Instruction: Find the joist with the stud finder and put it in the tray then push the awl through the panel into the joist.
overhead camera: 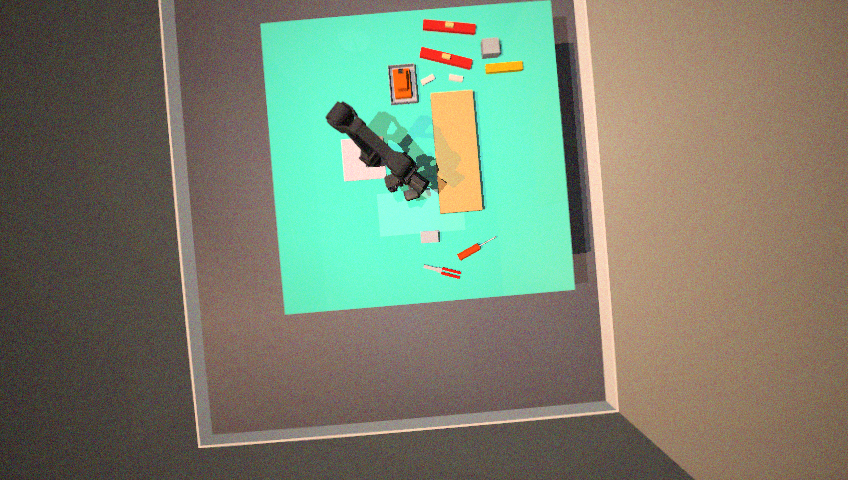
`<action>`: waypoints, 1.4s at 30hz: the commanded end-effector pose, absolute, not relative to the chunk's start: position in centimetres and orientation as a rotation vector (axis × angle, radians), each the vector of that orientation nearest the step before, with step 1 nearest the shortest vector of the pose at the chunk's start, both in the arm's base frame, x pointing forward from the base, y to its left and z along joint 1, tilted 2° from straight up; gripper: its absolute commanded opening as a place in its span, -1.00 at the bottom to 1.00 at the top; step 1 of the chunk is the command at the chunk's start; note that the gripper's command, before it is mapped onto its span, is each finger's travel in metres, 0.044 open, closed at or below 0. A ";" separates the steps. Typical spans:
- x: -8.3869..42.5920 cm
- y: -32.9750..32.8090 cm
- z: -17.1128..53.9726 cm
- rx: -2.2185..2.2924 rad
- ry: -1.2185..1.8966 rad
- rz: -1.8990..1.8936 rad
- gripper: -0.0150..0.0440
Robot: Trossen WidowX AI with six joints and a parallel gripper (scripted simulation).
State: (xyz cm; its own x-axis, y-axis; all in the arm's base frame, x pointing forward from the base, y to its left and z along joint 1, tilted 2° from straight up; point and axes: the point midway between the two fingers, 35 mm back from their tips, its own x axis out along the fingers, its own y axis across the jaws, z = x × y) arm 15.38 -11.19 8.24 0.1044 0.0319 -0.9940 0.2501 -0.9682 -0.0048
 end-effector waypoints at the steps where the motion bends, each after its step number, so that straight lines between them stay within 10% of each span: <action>1: 15.4 -11.2 7.5 2.203 0.280 -1.988 1.00; 30: 15.4 -11.1 3.4 2.203 0.281 -1.988 1.00; 42: 15.4 -11.1 3.4 2.203 0.281 -1.988 -0.07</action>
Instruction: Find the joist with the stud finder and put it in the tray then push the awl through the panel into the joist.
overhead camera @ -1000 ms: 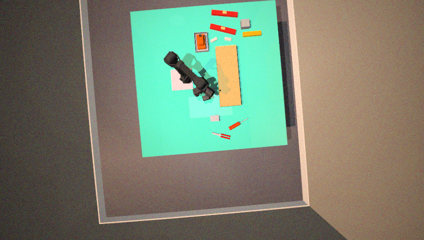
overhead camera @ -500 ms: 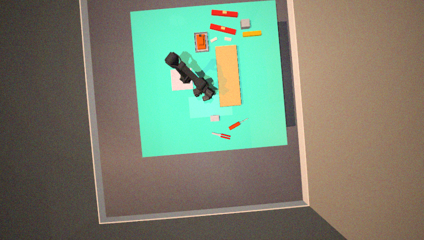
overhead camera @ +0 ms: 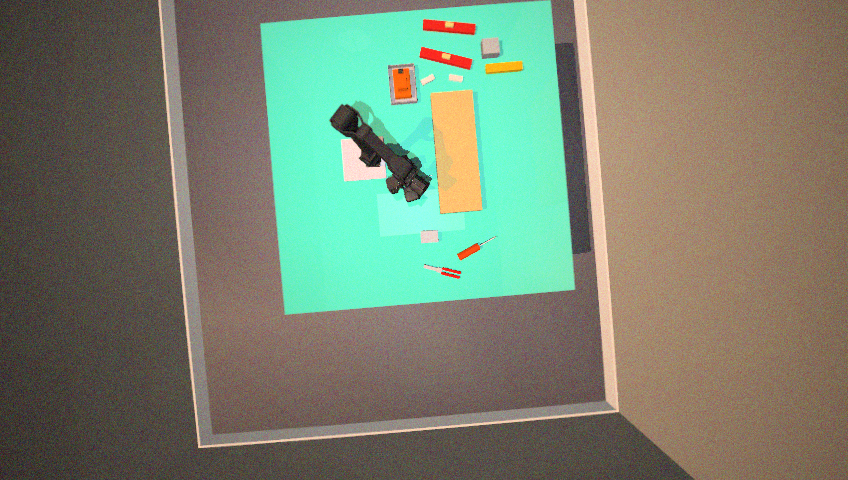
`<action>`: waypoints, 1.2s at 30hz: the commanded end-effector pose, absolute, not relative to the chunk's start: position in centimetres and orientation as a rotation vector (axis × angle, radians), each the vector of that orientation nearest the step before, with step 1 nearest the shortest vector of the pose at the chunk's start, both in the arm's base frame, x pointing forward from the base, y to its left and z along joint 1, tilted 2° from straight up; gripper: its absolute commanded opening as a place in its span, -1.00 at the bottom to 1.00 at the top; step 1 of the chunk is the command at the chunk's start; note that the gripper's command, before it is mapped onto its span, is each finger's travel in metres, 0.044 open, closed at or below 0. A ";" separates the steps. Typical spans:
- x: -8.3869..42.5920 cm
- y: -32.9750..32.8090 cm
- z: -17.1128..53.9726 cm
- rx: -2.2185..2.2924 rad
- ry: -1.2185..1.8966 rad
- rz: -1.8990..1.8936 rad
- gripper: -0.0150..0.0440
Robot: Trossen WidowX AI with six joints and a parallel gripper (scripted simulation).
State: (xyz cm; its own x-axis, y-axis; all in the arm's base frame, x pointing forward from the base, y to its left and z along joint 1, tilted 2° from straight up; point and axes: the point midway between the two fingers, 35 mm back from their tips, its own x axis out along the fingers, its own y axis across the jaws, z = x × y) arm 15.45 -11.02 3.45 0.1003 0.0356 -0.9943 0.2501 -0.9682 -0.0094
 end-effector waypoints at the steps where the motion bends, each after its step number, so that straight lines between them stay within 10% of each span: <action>1: 15.4 -11.1 3.4 2.203 0.281 -1.988 -0.16; 10: 15.4 -11.1 3.5 2.203 0.281 -1.988 -0.49; 36: 15.3 -11.3 15.0 2.203 0.280 -1.988 -0.49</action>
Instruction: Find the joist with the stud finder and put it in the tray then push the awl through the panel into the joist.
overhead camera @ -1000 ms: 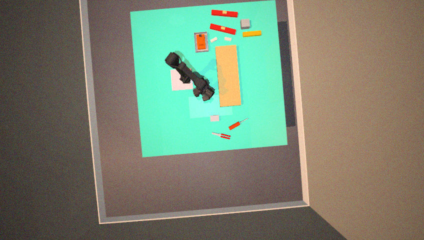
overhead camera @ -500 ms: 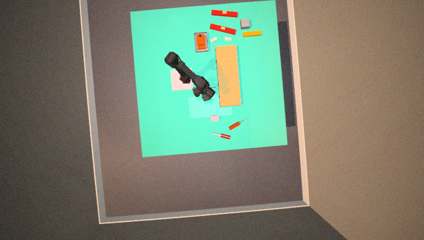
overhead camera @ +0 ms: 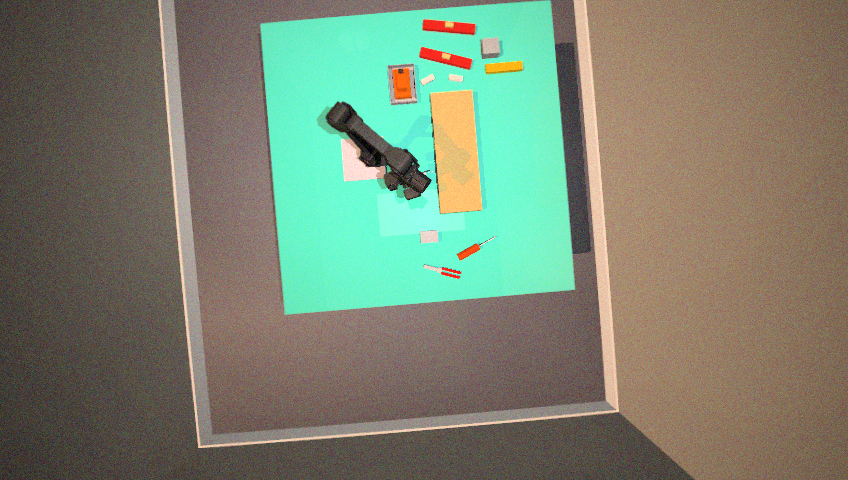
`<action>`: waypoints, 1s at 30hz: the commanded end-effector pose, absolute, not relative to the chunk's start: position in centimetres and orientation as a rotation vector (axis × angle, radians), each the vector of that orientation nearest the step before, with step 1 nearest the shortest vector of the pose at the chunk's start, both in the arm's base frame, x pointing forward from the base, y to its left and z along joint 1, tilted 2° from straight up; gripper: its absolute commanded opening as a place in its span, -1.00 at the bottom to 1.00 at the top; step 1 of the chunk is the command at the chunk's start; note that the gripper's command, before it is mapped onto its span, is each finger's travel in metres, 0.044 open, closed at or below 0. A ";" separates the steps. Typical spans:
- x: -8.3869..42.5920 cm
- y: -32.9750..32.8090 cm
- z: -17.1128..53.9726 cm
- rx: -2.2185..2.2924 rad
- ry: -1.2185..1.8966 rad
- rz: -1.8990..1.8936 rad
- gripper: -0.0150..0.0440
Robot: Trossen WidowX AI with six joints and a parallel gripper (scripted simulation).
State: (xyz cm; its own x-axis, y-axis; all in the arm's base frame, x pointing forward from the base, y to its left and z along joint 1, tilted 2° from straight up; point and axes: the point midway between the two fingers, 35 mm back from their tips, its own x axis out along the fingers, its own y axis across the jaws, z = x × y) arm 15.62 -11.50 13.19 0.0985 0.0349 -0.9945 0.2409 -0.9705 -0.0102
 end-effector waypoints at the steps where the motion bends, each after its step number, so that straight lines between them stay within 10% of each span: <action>1: 15.2 -11.3 15.4 2.203 0.280 -1.988 -0.49; 30: 21.0 -12.6 17.6 1.818 0.488 -0.930 -0.49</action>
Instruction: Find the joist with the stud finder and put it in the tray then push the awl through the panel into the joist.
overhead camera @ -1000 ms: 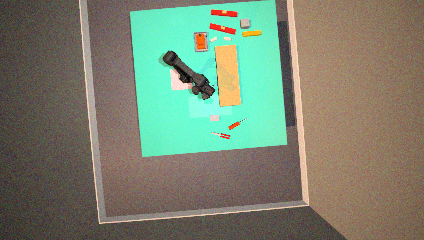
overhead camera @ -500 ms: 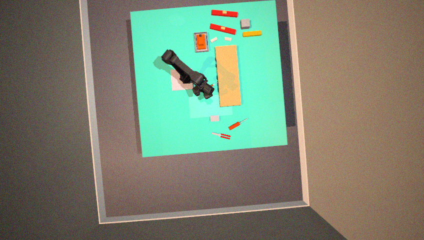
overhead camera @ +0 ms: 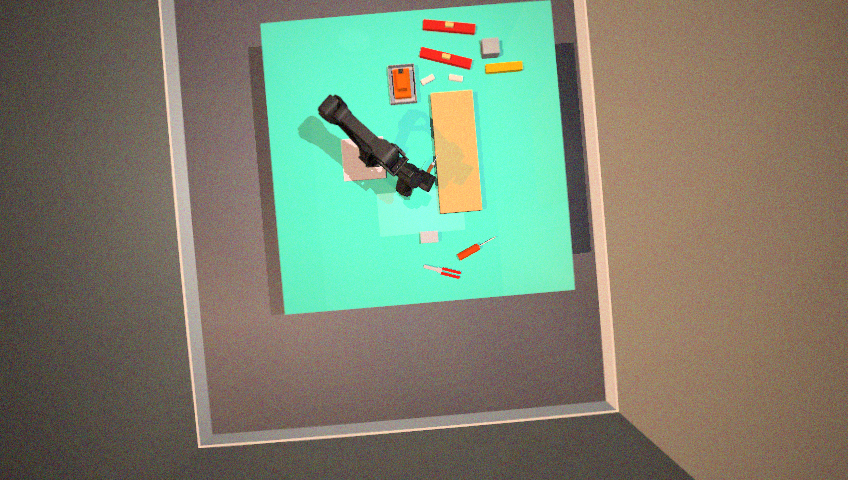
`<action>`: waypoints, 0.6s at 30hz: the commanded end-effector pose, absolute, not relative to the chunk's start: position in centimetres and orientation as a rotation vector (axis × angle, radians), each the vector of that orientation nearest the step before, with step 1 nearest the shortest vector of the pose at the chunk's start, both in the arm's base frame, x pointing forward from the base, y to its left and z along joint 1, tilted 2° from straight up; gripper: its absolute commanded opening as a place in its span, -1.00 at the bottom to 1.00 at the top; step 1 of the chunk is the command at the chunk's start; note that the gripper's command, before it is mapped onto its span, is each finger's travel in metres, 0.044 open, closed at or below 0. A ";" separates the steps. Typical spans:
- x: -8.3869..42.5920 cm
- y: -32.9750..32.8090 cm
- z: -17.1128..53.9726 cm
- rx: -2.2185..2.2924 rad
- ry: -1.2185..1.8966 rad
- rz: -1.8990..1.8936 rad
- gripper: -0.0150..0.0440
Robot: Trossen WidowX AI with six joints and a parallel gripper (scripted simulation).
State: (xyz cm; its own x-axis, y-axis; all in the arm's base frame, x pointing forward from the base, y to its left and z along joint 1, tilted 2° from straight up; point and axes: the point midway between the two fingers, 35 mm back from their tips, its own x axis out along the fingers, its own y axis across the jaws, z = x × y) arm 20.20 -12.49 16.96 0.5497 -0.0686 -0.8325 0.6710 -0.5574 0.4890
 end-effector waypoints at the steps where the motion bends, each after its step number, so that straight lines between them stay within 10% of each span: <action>1: 21.2 -12.6 17.8 1.787 0.486 -0.892 -0.49; 18: 23.2 -12.4 21.6 1.135 0.363 -0.369 -0.49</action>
